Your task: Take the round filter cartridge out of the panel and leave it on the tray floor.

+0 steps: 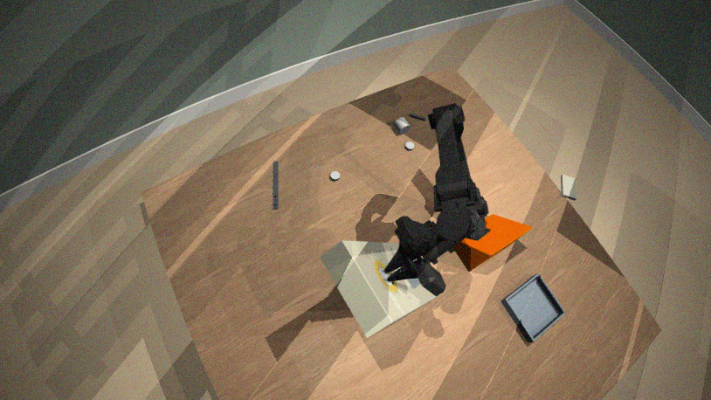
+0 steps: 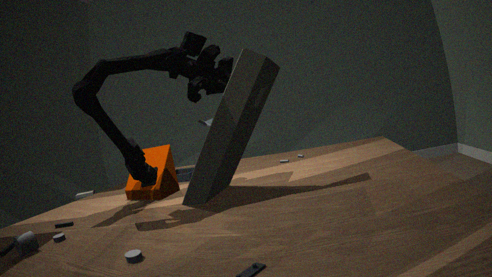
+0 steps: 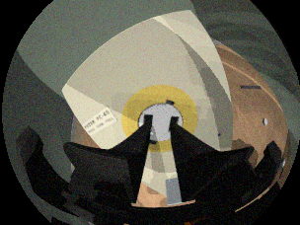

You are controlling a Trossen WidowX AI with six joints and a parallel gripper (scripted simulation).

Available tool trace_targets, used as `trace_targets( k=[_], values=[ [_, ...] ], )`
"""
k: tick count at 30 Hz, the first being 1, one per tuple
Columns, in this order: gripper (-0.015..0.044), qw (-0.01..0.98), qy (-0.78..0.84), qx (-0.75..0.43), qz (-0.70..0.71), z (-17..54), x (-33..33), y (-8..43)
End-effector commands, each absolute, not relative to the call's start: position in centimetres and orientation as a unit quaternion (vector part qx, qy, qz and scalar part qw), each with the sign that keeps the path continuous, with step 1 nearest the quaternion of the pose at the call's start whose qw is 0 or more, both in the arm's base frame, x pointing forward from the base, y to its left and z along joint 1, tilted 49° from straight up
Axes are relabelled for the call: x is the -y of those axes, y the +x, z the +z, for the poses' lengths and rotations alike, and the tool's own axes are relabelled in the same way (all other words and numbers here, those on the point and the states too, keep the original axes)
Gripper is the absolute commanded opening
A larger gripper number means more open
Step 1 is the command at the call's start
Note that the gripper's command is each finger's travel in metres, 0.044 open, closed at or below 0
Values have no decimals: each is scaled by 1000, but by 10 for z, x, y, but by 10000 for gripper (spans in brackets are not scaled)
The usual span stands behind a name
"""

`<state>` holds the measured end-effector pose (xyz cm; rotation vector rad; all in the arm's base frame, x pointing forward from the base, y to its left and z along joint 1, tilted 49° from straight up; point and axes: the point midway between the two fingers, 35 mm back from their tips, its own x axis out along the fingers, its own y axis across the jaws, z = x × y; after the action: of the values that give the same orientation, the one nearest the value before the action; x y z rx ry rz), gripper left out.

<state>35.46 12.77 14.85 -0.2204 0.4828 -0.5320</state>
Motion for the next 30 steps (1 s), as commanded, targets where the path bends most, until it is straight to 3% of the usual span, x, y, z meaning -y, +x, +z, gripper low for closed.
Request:
trace_targets(
  k=[1,30],
  values=[
    [100,930,-109,-238,-257,148,-128,355],
    [100,930,-109,-238,-257,145,-123,362]
  ],
)
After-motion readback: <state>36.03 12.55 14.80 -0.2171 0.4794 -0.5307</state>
